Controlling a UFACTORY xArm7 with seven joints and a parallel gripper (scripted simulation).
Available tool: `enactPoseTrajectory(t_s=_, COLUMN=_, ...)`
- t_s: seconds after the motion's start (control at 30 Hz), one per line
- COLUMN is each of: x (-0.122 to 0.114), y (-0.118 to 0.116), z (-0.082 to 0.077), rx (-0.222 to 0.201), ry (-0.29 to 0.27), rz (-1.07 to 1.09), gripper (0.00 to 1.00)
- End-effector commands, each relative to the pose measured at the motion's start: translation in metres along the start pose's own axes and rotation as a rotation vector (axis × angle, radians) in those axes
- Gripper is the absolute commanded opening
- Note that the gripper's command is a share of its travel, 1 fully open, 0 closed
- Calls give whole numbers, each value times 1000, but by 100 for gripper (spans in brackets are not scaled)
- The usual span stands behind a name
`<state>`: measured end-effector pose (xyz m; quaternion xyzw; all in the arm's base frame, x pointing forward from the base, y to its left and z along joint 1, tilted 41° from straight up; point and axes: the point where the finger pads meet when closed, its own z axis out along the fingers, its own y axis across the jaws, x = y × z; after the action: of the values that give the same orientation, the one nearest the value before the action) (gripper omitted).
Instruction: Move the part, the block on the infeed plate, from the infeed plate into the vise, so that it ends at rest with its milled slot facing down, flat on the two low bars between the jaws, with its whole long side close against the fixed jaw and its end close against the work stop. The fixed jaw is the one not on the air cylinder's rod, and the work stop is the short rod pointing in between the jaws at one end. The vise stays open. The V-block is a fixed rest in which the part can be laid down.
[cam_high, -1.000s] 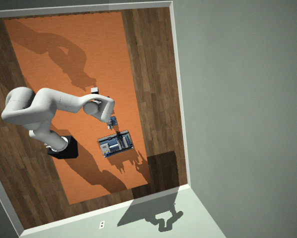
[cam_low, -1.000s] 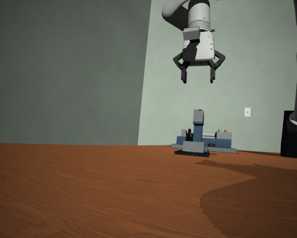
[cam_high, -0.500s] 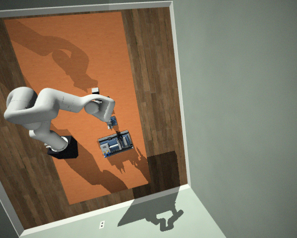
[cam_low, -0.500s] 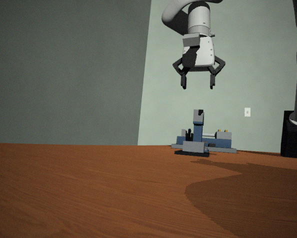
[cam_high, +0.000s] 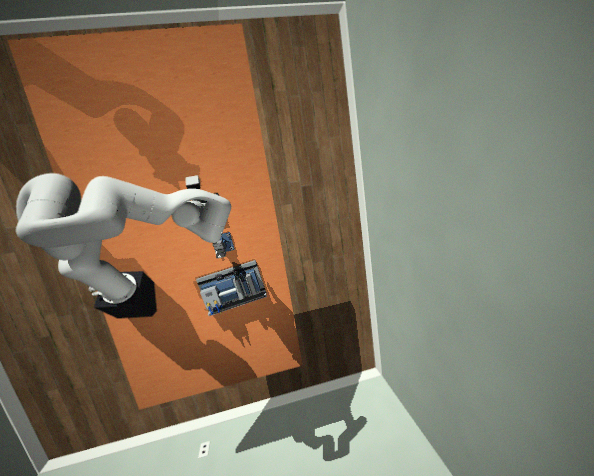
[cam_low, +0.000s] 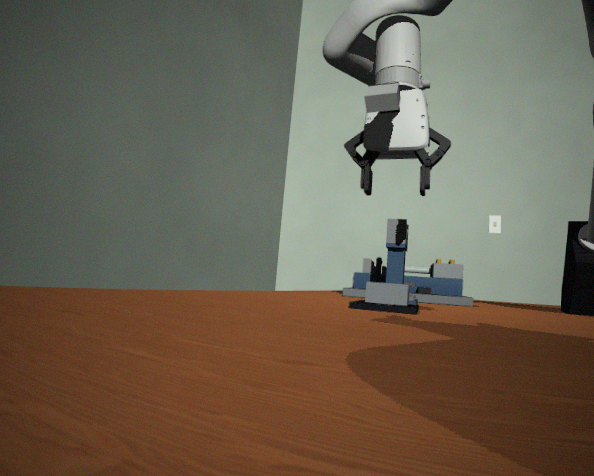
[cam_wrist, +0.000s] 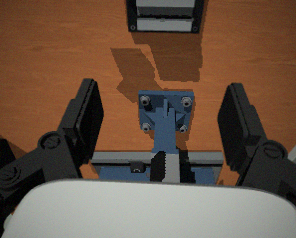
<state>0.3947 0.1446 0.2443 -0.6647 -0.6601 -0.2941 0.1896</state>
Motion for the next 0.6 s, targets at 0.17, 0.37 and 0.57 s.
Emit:
enactPoseTrajectory(t_s=0.17, x=0, y=1, z=20, rx=-4, ry=0, rz=0, gripper=89)
enactPoseTrajectory(t_s=0.37, x=0, y=1, z=37, rx=-4, ry=0, rz=0, gripper=89)
enactPoseTrajectory(t_s=0.57, x=0, y=1, z=55, rx=-4, ry=0, rz=0, gripper=89)
